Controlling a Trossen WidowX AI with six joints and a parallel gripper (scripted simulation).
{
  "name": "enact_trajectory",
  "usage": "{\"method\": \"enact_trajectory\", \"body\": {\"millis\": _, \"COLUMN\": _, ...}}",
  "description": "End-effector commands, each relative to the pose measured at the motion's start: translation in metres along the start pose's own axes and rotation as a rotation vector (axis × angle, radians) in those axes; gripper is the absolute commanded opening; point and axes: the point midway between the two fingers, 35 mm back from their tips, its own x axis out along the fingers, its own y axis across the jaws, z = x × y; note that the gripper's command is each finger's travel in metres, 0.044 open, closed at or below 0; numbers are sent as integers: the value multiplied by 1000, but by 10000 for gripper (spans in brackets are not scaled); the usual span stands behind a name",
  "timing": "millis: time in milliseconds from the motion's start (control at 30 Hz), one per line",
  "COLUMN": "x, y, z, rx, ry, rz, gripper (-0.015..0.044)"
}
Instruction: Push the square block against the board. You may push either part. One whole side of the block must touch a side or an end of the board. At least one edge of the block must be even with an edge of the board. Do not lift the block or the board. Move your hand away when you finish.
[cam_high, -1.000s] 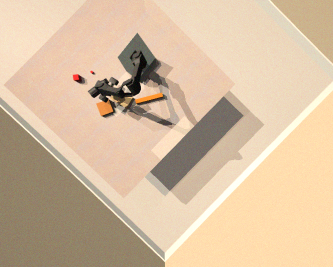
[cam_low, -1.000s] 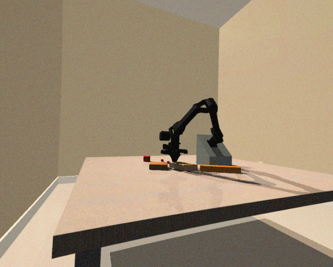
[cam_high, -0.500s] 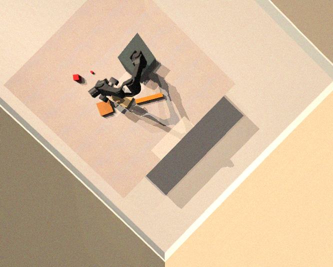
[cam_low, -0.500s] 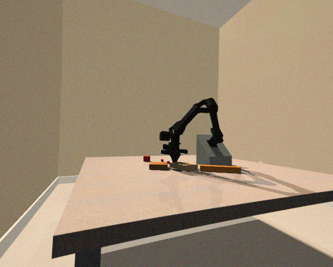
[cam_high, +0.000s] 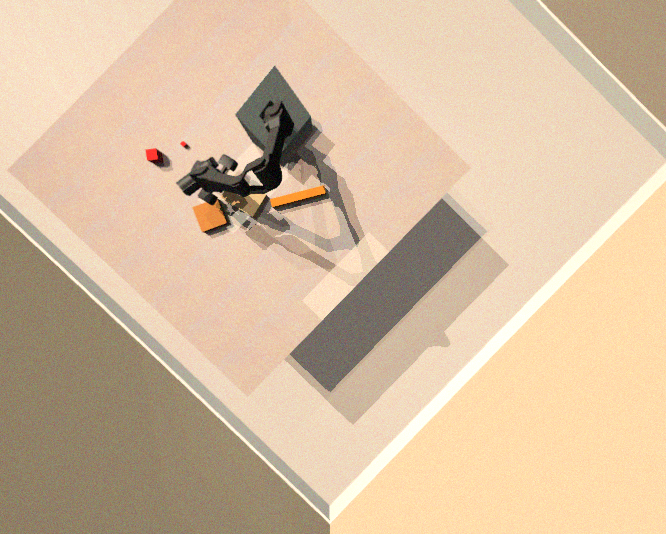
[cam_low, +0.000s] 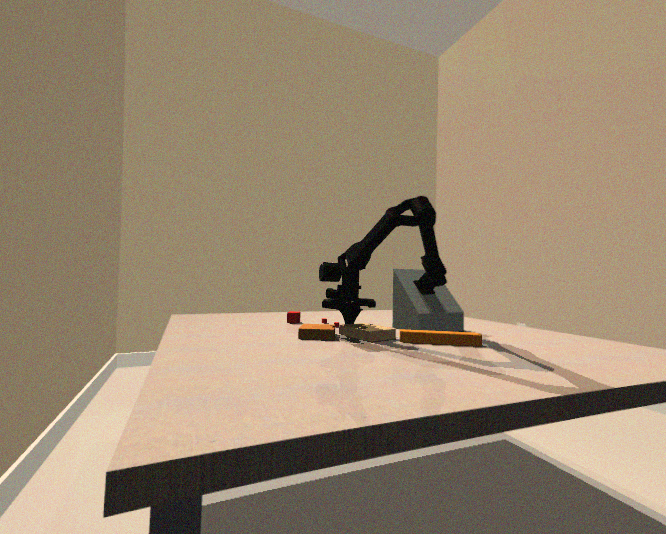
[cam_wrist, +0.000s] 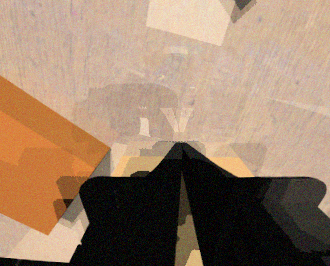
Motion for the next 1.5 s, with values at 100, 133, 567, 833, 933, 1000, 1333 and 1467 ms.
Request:
{"method": "enact_trajectory", "body": {"millis": 100, "x": 2, "y": -2, "z": -3, "rx": 1, "ry": 12, "rz": -6, "gripper": 0}}
{"method": "enact_trajectory", "body": {"millis": 133, "x": 2, "y": -2, "z": -3, "rx": 1, "ry": 12, "rz": -6, "gripper": 0}}
{"method": "enact_trajectory", "body": {"millis": 567, "x": 2, "y": -2, "z": -3, "rx": 1, "ry": 12, "rz": -6, "gripper": 0}}
{"method": "enact_trajectory", "body": {"millis": 833, "x": 2, "y": -1, "z": 4, "rx": 1, "ry": 11, "rz": -6, "gripper": 0}}
{"method": "enact_trajectory", "body": {"millis": 933, "x": 2, "y": 0, "z": 8, "rx": 1, "ry": 10, "rz": -5, "gripper": 0}}
{"method": "enact_trajectory", "body": {"millis": 1000, "x": 2, "y": 0, "z": 12, "rx": 1, "ry": 10, "rz": -5, "gripper": 0}}
{"method": "enact_trajectory", "body": {"millis": 1333, "x": 2, "y": 1, "z": 28, "rx": 0, "ry": 9, "rz": -5, "gripper": 0}}
{"method": "enact_trajectory", "body": {"millis": 1467, "x": 2, "y": 1, "z": 35, "rx": 0, "ry": 9, "rz": -5, "gripper": 0}}
